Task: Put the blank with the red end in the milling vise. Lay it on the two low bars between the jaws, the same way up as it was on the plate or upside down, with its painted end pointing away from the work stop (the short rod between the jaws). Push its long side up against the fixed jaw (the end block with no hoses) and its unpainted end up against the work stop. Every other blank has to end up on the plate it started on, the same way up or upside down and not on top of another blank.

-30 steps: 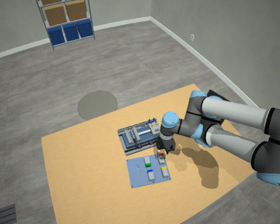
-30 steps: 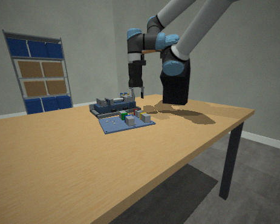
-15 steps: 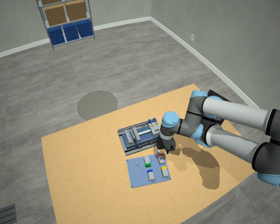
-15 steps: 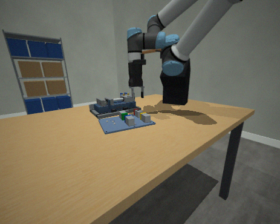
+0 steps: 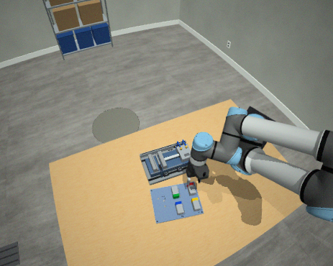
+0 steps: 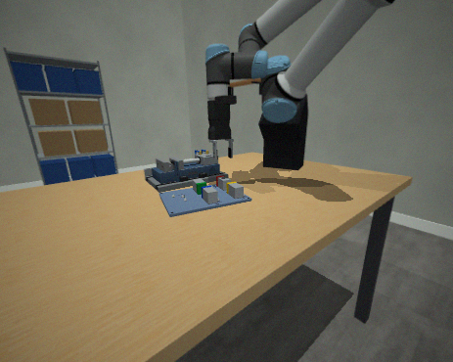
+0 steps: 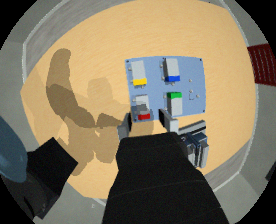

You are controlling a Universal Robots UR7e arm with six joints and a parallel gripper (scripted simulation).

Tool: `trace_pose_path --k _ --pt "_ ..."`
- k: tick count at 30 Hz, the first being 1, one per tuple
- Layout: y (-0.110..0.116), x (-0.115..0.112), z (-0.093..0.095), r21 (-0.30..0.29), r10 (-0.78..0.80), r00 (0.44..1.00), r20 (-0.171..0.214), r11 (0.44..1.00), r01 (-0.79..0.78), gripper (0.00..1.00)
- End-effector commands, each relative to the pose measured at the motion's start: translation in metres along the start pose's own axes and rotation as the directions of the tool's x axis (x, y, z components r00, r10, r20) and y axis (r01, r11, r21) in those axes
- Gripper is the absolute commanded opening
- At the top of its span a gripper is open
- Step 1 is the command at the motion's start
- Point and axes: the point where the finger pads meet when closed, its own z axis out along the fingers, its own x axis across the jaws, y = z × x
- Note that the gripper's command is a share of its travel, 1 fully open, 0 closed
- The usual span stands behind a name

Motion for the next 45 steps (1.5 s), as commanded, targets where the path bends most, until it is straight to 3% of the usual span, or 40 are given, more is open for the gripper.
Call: trace_pose_path --k 1,18,23,35,40,45 --pt "0.0 0.002 -0.001 -0.002 -0.002 1.0 -0.004 1.0 0.002 1.0" --pt "0.0 0.002 -0.002 -0.002 -0.002 1.0 -0.004 1.0 0.002 1.0" --pt "0.0 0.0 0.029 -0.002 -0.002 1.0 -0.004 1.0 0.002 1.0" --pt "0.0 0.0 0.029 -0.002 -0.002 1.0 -0.004 1.0 0.002 1.0" --pt "0.0 0.001 0.07 -0.002 -0.002 1.0 -0.004 1.0 0.002 1.0" --pt "0.0 0.001 0.07 -0.002 -0.002 1.0 -0.004 1.0 0.002 1.0"
